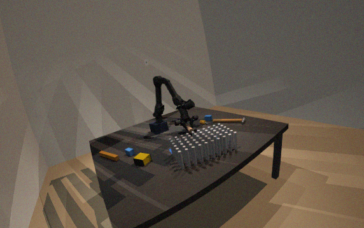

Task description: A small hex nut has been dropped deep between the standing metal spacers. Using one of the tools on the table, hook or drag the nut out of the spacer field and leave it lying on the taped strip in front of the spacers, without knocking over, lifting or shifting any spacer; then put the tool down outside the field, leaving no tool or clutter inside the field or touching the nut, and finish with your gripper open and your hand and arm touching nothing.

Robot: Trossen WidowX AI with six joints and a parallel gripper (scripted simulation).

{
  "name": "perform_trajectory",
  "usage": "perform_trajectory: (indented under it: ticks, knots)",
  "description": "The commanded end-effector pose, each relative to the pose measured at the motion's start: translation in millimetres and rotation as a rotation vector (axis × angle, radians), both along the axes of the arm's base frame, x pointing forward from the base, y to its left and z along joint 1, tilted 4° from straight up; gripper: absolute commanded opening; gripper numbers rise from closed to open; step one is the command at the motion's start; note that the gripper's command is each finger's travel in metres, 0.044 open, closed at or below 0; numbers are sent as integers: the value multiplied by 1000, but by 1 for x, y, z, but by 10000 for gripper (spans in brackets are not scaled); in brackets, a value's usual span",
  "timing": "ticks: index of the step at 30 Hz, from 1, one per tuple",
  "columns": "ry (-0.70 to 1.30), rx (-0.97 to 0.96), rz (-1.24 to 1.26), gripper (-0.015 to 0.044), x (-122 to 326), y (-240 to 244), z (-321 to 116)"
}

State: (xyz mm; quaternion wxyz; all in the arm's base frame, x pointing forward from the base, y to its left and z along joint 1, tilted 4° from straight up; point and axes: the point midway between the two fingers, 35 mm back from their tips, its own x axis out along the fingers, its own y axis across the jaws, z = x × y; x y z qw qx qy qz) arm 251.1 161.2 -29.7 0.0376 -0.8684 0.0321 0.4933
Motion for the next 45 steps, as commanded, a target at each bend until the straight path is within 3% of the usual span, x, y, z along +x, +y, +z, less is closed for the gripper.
perform_trajectory:
  ticks: [1,45]
  knots:
    - [-8,3,0,0,6,1,1]
    - [-11,2,2,0,45,-1,0]
